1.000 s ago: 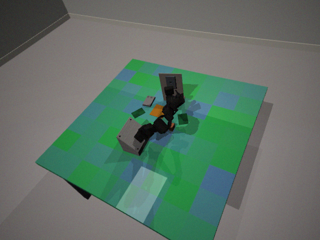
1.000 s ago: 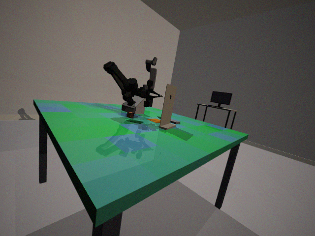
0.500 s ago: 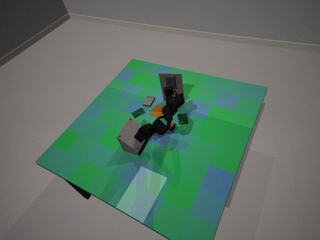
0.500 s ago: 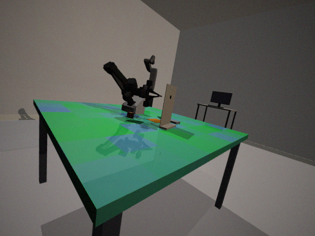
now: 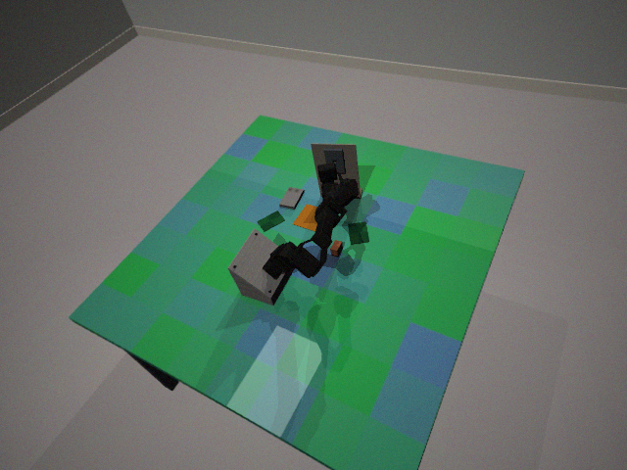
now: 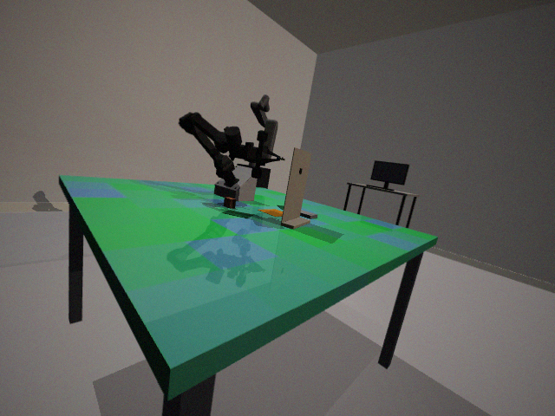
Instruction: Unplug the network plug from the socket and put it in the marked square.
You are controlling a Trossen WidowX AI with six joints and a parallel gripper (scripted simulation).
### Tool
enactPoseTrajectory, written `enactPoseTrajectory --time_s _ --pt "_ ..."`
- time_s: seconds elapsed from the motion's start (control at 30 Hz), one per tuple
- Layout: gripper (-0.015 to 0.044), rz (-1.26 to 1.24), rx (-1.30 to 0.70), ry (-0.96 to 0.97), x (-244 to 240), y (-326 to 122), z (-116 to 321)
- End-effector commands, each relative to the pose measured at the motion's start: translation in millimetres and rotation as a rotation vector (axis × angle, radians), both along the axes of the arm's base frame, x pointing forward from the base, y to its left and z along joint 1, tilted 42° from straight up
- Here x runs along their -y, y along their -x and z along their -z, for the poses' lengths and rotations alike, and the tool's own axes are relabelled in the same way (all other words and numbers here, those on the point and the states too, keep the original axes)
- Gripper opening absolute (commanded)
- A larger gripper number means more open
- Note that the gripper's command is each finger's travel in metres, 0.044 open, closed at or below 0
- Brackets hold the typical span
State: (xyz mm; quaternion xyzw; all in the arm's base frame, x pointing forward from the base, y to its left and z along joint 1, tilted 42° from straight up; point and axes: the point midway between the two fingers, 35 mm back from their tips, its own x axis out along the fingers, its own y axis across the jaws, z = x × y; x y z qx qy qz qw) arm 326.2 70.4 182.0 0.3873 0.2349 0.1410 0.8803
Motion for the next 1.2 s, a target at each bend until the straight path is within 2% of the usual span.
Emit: enactPoseTrajectory --time_s 0.0,0.23,0.73,1.17 --pt "0.0 0.002 0.018 -0.002 -6 5 -15" --pt "0.0 0.012 0.006 -0.006 -9 8 -17" --pt "0.0 0.263 -0.254 -0.021 -7 -7 48" --pt "0.0 0.49 -0.401 0.031 -2 -5 99"
